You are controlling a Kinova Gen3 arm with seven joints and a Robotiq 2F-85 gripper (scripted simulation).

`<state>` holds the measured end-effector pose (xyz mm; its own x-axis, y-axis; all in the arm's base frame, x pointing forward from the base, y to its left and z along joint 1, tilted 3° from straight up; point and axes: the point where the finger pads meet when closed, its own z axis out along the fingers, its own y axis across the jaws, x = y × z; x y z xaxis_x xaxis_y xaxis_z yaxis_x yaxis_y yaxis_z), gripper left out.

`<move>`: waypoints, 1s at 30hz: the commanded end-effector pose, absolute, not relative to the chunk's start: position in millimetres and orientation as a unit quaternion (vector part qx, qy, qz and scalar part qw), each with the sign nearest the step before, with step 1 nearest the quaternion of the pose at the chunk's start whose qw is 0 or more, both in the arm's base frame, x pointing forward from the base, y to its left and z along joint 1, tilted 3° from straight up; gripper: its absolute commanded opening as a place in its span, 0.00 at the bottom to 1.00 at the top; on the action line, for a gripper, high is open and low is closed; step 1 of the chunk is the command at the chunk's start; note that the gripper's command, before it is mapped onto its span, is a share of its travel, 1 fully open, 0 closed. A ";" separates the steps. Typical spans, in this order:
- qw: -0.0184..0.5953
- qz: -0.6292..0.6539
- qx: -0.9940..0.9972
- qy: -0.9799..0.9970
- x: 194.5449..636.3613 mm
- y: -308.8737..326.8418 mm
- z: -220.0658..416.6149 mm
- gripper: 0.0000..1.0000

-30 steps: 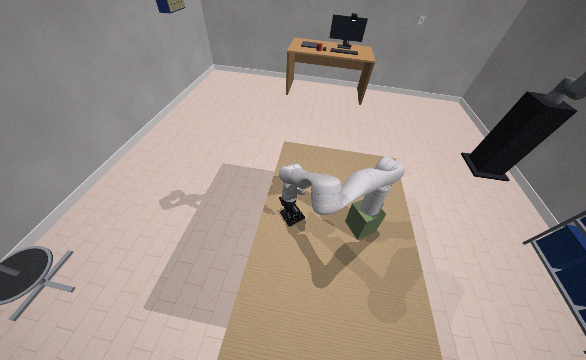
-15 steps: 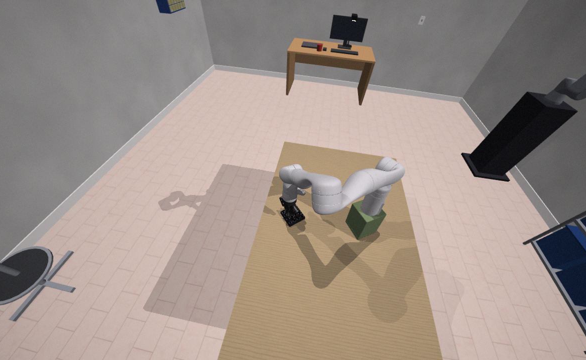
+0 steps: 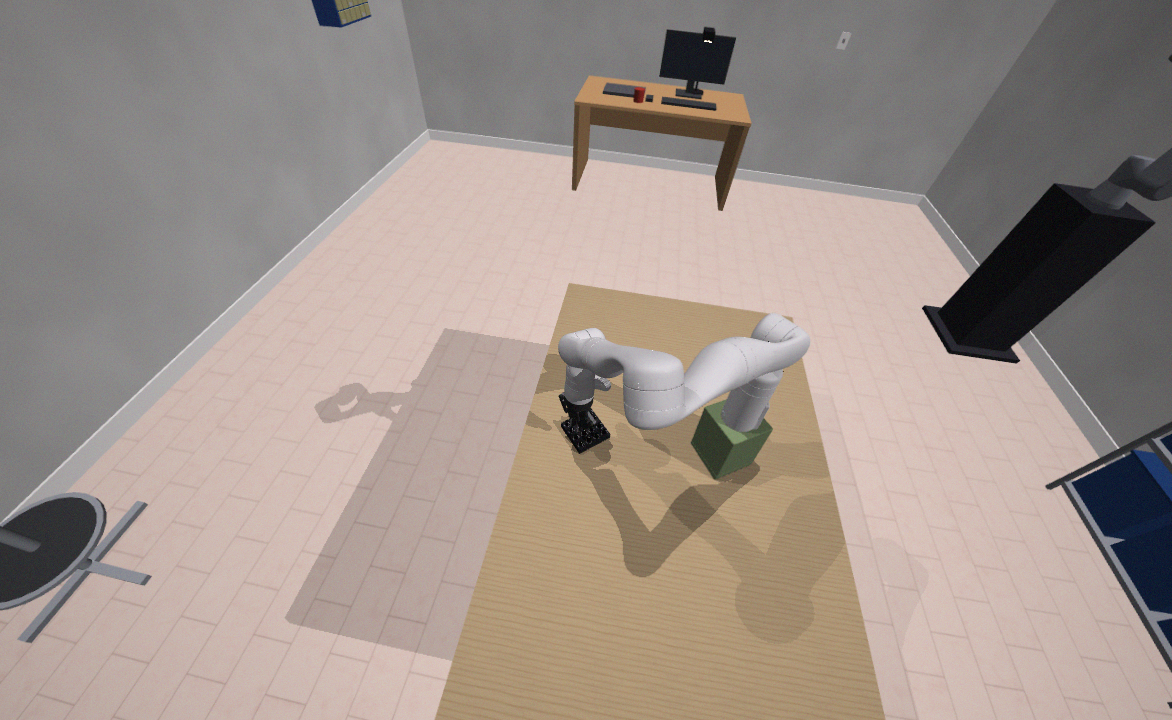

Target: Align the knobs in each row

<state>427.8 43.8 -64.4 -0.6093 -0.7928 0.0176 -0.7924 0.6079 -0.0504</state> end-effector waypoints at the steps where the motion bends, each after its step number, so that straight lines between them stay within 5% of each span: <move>1: 0.004 -0.028 -0.446 0.894 427.8 43.6 -62.3 0.19; 30: 0.006 -0.028 -0.448 0.893 429.6 43.4 -75.7 0.19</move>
<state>427.4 46.9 -72.4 -0.6043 -0.7967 0.0113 -0.7962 0.6032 -0.0473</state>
